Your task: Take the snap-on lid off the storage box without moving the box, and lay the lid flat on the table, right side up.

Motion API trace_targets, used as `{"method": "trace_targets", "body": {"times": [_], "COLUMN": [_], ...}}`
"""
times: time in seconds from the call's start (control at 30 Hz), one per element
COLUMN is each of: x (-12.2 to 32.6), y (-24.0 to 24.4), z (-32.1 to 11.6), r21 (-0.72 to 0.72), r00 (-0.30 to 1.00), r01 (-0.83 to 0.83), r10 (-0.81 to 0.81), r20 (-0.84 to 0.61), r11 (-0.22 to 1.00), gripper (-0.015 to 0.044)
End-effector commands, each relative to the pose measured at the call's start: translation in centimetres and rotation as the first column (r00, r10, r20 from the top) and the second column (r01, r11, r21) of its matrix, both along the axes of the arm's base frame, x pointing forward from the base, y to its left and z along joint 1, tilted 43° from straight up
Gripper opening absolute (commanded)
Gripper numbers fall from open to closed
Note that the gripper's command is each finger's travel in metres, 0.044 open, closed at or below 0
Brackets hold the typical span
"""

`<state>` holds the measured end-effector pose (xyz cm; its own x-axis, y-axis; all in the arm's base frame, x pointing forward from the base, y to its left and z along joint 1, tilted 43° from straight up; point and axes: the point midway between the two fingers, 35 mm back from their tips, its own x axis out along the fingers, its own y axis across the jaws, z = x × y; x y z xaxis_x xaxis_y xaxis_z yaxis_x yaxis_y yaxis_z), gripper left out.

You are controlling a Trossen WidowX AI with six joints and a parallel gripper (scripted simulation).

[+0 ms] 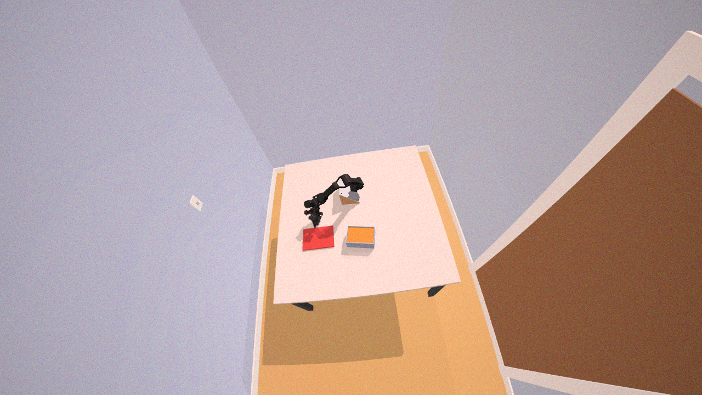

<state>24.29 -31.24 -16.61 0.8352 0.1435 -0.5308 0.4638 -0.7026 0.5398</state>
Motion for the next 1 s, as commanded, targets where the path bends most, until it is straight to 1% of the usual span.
{"method": "trace_targets", "body": {"times": [0.0, 0.03, 0.07, 0.97], "x": [-0.7, -0.9, -1.1, -6.3], "y": [0.3, 0.4, 0.5, 2.3], "z": [0.0, 0.0, 0.0, 0.3], "r21": [0.002, 0.002, 0.002, 0.002], "r00": [1.0, 1.0, 1.0, 1.0], "r01": [0.001, 0.001, 0.001, 0.002], "r10": [-0.001, -0.001, -0.001, -0.002], "r20": [-0.002, -0.002, -0.002, -0.007], "r11": [1.0, 1.0, 1.0, 1.0], "gripper": [0.0406, 0.0433, 0.044, 0.044]}}
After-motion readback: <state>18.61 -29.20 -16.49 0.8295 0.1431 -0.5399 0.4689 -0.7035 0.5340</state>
